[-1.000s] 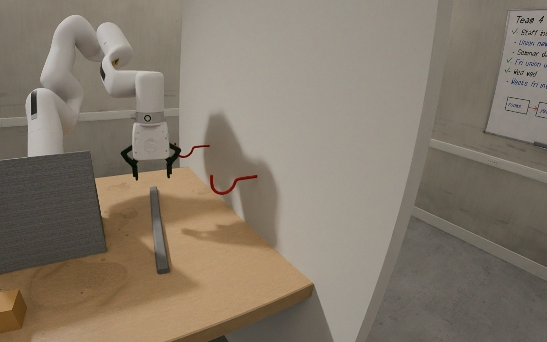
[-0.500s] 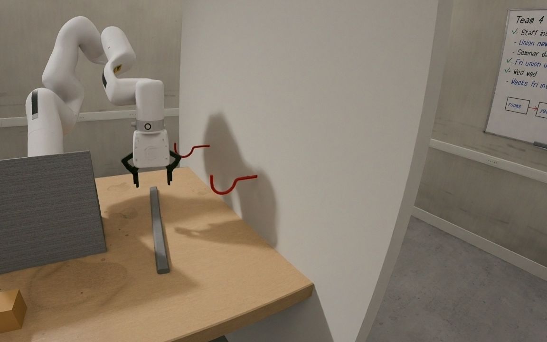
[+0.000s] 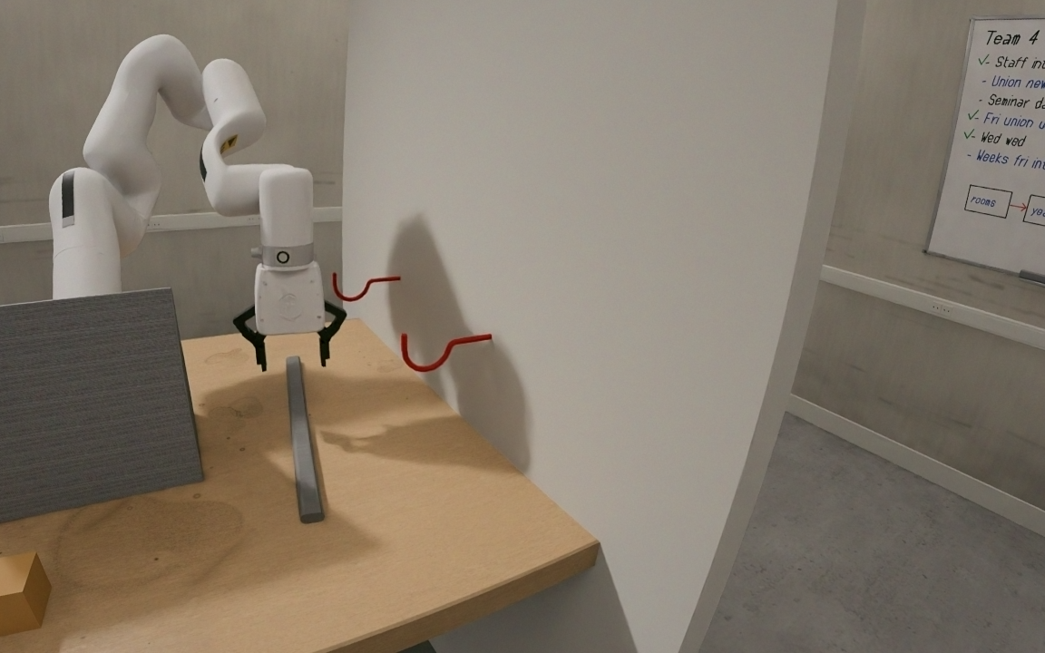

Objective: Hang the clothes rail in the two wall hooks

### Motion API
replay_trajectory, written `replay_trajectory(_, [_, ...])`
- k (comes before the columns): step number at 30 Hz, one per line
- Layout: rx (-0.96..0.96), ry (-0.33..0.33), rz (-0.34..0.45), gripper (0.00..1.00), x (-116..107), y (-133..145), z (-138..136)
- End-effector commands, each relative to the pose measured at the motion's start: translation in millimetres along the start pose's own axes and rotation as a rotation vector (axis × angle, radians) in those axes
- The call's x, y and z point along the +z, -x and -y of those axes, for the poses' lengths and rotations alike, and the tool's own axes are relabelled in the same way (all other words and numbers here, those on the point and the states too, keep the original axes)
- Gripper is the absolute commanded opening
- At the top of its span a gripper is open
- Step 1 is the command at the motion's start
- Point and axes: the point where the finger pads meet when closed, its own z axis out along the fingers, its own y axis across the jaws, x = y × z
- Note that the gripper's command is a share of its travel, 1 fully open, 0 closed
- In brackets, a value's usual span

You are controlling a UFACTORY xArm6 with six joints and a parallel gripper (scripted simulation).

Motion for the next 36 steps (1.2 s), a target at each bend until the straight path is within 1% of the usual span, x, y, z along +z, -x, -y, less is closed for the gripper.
replay_trajectory(1, [-0.001, 0.003, 0.001, 1.0, 7.9, 0.2, -1.4])
replay_trajectory(5, [-0.001, 0.003, 0.001, 1.0, 14.5, 0.2, -1.4])
replay_trajectory(7, [-0.001, 0.003, 0.001, 1.0, 14.5, 0.2, -1.4])
replay_trajectory(22, [-0.001, 0.003, 0.001, 1.0, 39.6, 0.1, -1.4])
replay_trajectory(36, [-0.001, 0.003, 0.001, 1.0, 39.7, 0.1, -1.4])
